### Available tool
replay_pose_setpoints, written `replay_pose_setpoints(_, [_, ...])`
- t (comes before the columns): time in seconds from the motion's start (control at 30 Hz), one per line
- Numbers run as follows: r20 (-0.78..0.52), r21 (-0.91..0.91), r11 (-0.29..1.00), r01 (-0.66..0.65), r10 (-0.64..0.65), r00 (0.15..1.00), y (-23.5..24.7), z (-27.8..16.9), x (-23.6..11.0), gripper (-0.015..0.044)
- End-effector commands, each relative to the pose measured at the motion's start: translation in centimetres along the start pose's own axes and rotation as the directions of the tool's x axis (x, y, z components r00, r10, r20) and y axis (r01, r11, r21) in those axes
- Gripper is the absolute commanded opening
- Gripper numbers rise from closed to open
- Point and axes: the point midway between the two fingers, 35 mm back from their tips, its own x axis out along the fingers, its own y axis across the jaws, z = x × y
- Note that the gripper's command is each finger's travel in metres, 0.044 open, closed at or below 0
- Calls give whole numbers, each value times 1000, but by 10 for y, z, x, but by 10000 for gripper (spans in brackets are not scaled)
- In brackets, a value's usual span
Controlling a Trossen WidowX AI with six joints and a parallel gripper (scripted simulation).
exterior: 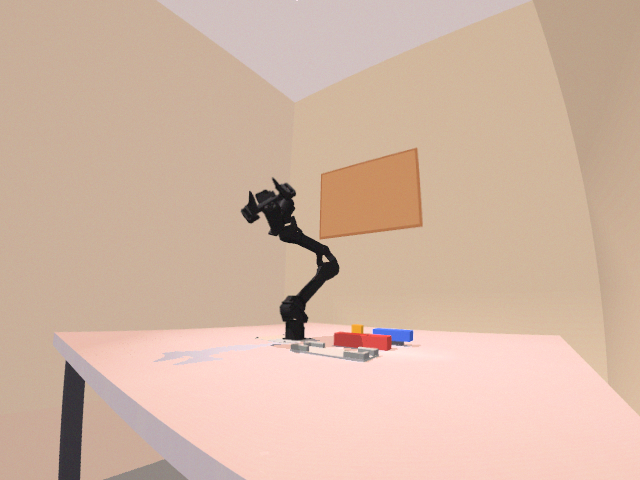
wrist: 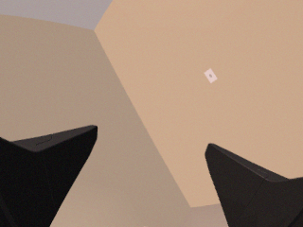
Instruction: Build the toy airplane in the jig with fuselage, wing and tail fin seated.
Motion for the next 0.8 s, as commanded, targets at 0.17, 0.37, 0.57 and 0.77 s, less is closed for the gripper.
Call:
replay_pose_setpoints(0.17, [-158, 55, 998, 42, -33, 987, -12, -39, 23, 440])
replay_pose_setpoints(0.37, [-467, 63, 993, 101, -60, 882, -14, -128, 43, 440])
replay_pose_setpoints(0.57, [-762, -29, 996, 87, -79, 643, 2, -228, 29, 440])
replay_pose_setpoints(0.77, [-942, -136, 990, -38, -117, 315, 29, -313, -23, 440])
